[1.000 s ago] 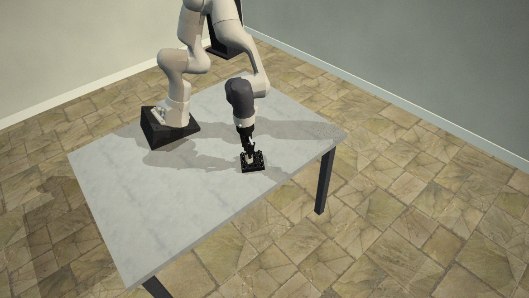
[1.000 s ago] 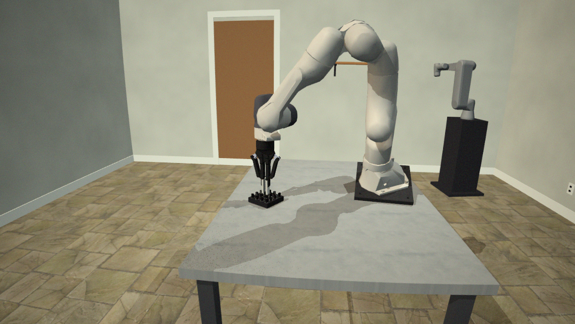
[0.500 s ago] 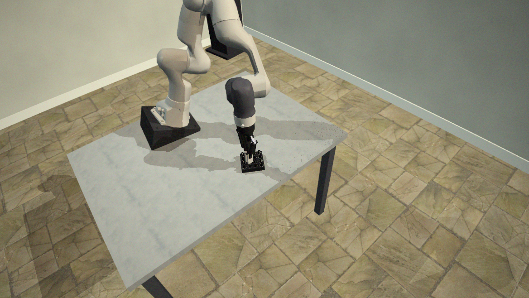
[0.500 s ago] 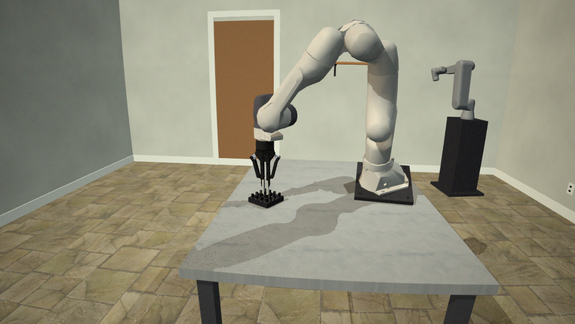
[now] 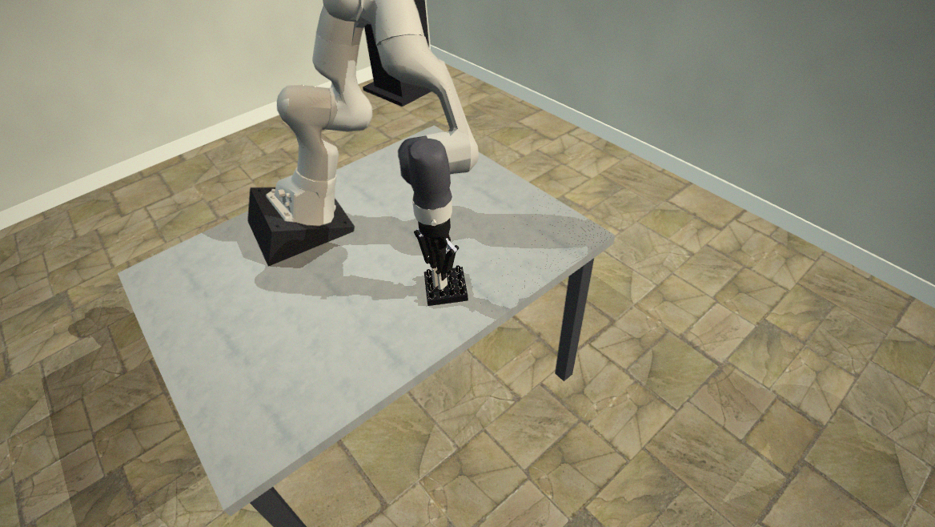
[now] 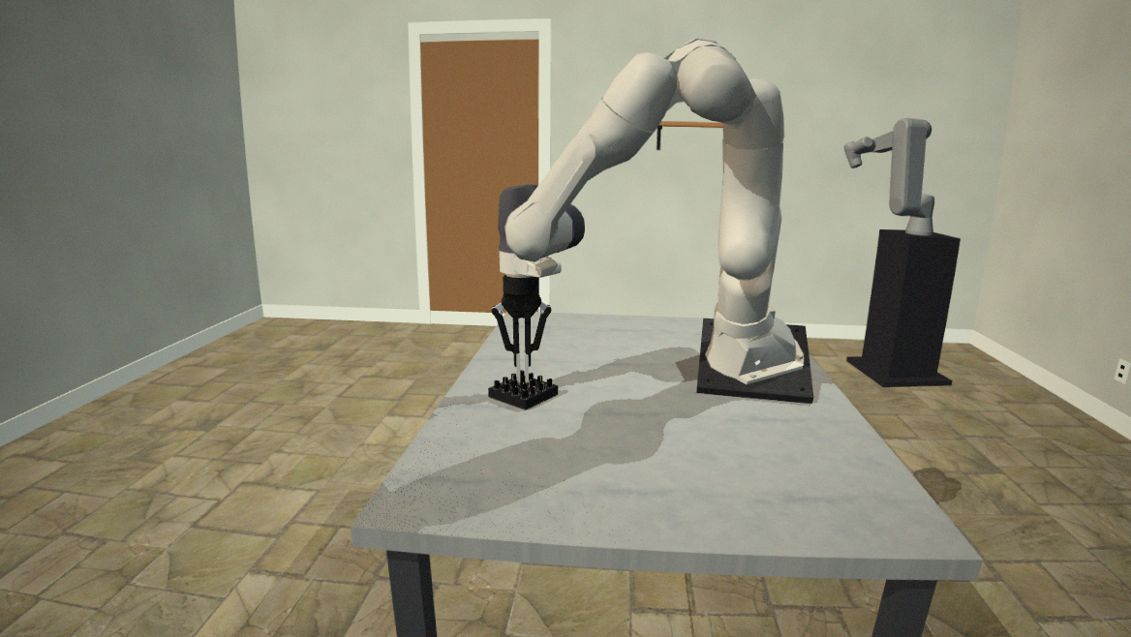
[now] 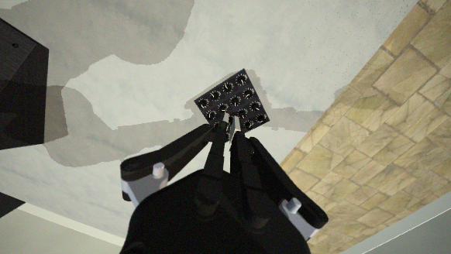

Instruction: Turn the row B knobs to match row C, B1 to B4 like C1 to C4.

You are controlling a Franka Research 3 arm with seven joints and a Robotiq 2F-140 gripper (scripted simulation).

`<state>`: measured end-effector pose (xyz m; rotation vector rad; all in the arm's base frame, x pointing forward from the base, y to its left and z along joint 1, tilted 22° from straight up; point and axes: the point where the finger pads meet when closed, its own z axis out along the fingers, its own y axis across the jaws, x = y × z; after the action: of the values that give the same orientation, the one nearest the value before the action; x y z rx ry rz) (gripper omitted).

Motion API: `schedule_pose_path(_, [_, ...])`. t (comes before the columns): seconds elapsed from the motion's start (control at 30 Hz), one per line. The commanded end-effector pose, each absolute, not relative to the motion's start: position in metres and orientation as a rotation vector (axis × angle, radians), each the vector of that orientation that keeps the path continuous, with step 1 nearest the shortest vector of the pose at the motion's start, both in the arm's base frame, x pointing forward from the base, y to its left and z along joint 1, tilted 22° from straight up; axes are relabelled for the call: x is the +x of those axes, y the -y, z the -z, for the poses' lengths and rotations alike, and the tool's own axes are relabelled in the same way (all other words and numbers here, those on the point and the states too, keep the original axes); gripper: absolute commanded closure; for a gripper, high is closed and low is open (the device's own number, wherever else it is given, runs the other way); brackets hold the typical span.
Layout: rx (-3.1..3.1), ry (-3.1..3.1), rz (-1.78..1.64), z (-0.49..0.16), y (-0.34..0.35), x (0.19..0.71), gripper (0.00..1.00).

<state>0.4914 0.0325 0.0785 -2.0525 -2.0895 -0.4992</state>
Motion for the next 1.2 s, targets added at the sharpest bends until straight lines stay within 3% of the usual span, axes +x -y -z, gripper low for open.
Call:
schedule_pose_path(0.0, [-1.923, 2.227, 0.536, -0.0778, -0.0337, 0.4914, 0.95])
schedule_pose_path(1.17, [-1.467, 2.629, 0.584, -0.0778, -0.0337, 0.4914, 0.95])
